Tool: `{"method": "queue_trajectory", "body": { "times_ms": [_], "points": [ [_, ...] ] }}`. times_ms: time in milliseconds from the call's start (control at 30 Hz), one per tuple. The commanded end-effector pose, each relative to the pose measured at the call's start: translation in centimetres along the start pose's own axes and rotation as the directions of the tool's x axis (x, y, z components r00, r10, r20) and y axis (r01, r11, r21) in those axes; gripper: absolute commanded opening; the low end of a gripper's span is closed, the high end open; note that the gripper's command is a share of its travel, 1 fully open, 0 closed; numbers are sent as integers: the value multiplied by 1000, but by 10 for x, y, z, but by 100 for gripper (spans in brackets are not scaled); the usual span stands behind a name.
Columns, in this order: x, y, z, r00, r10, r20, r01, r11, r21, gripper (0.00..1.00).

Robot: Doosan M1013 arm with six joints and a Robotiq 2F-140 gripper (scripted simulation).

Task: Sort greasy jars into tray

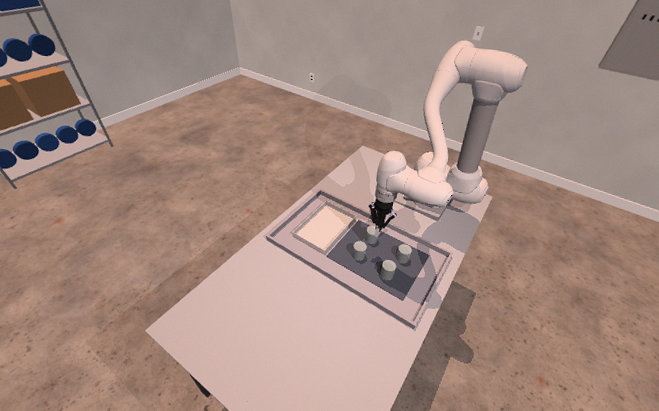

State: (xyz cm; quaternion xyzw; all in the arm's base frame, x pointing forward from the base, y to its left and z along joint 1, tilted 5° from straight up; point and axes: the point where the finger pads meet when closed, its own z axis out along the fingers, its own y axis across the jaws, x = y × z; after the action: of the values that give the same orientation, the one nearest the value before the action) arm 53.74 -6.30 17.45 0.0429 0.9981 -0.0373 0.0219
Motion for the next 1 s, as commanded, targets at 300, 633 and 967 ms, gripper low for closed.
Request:
{"method": "queue_trajectory", "body": {
  "times_ms": [300,633,967],
  "points": [
    [3,-51,23,1000,-2,3,2,1000,-1,0],
    [3,-51,71,1000,-2,3,2,1000,-1,0],
    [3,-51,80,1000,-2,3,2,1000,-1,0]
  ]
}}
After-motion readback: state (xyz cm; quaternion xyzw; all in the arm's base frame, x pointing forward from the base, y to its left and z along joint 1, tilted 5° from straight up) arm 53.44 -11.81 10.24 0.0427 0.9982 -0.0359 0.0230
